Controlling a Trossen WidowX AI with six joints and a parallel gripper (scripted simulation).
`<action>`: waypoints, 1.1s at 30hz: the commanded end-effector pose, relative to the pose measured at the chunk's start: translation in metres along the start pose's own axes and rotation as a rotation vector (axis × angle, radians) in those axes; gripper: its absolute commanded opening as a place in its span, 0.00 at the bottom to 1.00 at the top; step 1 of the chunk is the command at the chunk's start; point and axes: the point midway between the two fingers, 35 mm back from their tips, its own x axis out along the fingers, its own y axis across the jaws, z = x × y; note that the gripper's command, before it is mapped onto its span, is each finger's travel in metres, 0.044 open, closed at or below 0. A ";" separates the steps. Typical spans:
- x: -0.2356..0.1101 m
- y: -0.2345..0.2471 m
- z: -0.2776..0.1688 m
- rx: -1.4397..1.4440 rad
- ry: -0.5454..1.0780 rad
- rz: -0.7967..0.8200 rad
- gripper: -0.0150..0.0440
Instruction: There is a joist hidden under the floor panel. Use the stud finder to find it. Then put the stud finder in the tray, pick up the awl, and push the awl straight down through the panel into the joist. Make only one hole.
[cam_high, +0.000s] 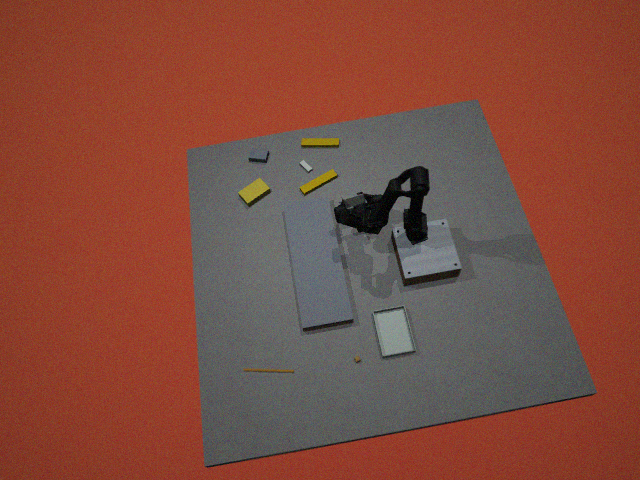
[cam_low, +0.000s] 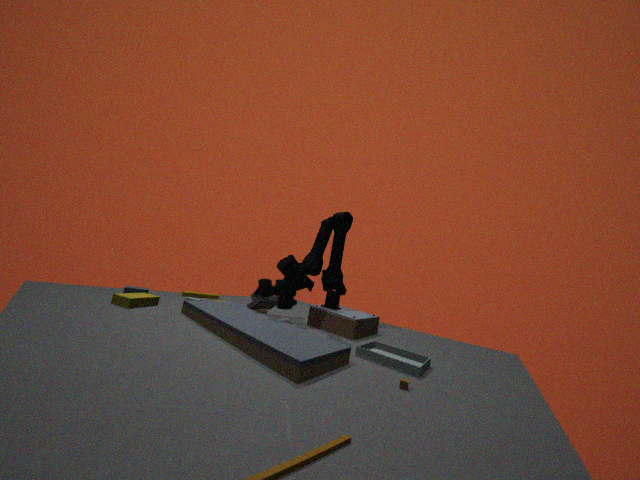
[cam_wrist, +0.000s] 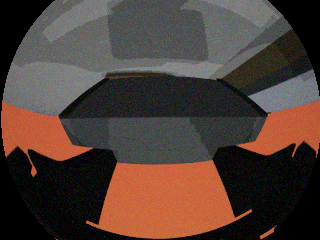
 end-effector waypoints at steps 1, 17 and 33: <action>0.001 0.000 0.003 0.003 0.003 0.000 0.25; 0.006 0.001 0.014 0.004 -0.002 -0.002 0.25; 0.008 0.002 0.019 0.004 -0.005 -0.003 0.61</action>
